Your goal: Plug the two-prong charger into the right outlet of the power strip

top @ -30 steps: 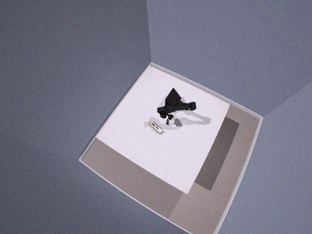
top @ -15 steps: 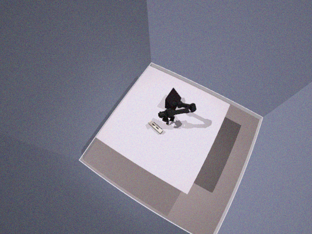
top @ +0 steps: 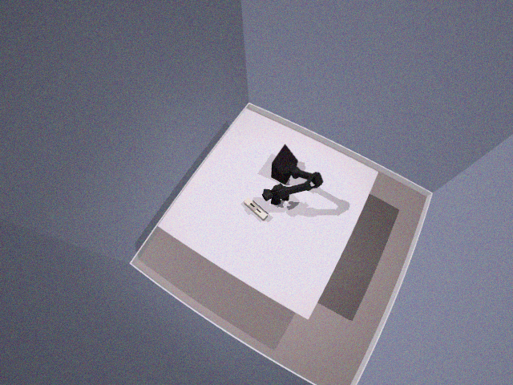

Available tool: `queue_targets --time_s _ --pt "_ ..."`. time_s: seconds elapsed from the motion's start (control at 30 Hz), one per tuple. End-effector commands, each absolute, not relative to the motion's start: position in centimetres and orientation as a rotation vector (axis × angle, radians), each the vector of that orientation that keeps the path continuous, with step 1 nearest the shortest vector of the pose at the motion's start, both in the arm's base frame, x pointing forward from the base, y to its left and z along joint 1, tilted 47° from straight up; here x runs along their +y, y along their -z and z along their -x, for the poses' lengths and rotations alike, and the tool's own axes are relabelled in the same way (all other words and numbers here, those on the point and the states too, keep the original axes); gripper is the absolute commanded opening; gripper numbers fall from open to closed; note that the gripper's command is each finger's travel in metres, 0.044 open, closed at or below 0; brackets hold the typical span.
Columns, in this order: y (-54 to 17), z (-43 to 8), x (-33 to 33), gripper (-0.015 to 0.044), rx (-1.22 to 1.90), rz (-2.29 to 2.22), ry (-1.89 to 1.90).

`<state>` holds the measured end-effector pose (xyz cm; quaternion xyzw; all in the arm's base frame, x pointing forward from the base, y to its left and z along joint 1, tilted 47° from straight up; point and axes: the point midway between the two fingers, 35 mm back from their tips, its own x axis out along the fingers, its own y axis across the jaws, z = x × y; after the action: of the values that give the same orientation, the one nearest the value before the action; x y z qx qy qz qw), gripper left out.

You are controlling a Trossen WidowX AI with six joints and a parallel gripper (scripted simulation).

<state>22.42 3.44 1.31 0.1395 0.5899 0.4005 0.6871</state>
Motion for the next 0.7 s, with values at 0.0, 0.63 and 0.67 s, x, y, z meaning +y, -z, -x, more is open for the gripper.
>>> queue_targets --time_s 0.0,0.63,0.67 --pt "-1.1 -22.3 3.8 0.044 1.328 -0.287 -0.922" --pt "0.6 -22.2 5.5 0.044 1.328 -0.286 -0.921" --pt "0.7 -22.2 5.6 0.044 1.328 -0.286 -0.921"
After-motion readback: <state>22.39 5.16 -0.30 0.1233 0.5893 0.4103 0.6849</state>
